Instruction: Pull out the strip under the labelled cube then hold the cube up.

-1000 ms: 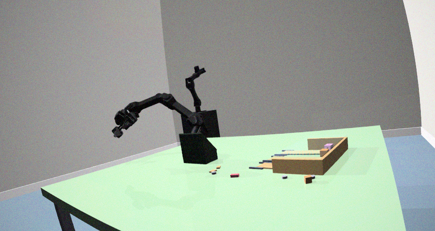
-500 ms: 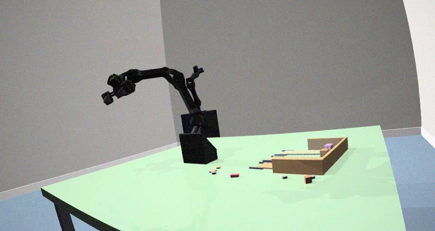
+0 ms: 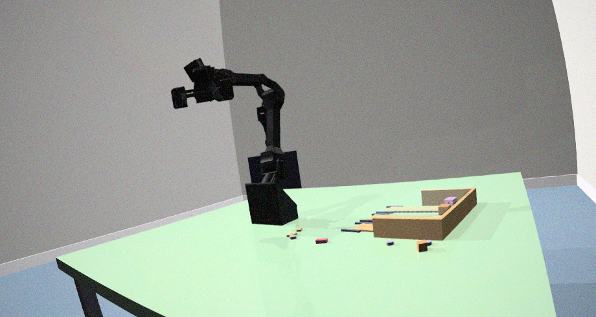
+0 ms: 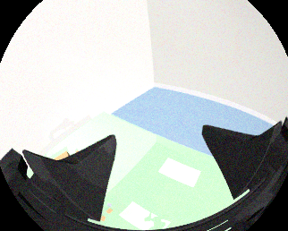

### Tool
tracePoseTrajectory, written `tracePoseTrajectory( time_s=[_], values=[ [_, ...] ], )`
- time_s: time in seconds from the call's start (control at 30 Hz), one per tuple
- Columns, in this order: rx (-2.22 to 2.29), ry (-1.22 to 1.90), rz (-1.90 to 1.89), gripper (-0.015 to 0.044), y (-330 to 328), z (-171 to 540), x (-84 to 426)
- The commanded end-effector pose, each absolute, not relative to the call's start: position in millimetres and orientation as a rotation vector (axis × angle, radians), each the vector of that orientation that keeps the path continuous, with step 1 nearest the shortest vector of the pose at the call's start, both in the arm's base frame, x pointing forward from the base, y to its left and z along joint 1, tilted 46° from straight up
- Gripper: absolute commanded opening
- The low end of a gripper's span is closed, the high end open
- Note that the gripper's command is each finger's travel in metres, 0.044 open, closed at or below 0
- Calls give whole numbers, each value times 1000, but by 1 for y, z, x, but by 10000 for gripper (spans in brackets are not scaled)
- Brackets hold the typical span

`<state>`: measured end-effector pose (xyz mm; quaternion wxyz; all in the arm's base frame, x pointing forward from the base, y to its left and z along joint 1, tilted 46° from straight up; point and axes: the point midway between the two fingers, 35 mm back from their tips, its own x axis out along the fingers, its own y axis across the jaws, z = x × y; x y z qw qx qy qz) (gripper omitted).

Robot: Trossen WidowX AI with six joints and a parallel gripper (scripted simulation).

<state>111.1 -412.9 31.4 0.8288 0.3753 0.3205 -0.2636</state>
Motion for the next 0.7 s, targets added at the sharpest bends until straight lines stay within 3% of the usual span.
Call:
tracePoseTrajectory(
  time_s=[0.0,0.33,0.67],
  values=[
    [775,656,-462,400,-384,39,166],
    [716,603,-120,400,-254,65,294],
    [705,590,283,400,-83,86,337]
  ],
)
